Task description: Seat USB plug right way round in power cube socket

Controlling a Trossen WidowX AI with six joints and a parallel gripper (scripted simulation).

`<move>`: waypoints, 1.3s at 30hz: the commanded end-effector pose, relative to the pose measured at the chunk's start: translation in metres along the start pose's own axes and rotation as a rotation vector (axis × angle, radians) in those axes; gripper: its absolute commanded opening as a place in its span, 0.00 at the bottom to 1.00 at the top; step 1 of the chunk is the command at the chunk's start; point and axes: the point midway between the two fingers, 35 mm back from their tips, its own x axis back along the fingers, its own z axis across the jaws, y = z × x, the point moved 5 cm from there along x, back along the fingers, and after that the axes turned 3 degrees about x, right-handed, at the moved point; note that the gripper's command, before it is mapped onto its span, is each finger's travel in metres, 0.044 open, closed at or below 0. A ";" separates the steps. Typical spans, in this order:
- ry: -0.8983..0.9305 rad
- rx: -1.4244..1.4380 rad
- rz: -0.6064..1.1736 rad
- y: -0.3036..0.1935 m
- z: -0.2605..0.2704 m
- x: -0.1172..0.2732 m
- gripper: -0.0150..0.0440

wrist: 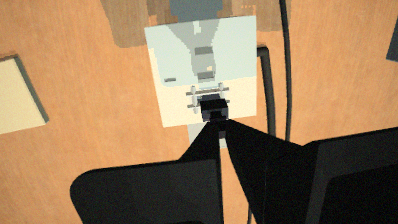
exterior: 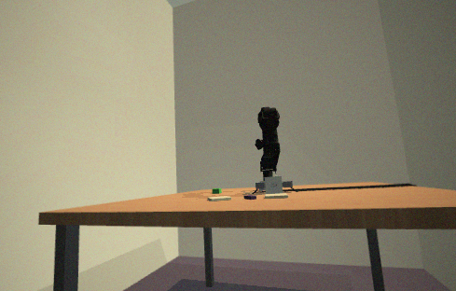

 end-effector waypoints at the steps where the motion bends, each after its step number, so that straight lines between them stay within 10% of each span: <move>1: 0.001 0.003 0.008 -0.001 0.000 -0.001 0.25; 39: 0.004 0.002 0.036 -0.001 0.000 -0.005 0.25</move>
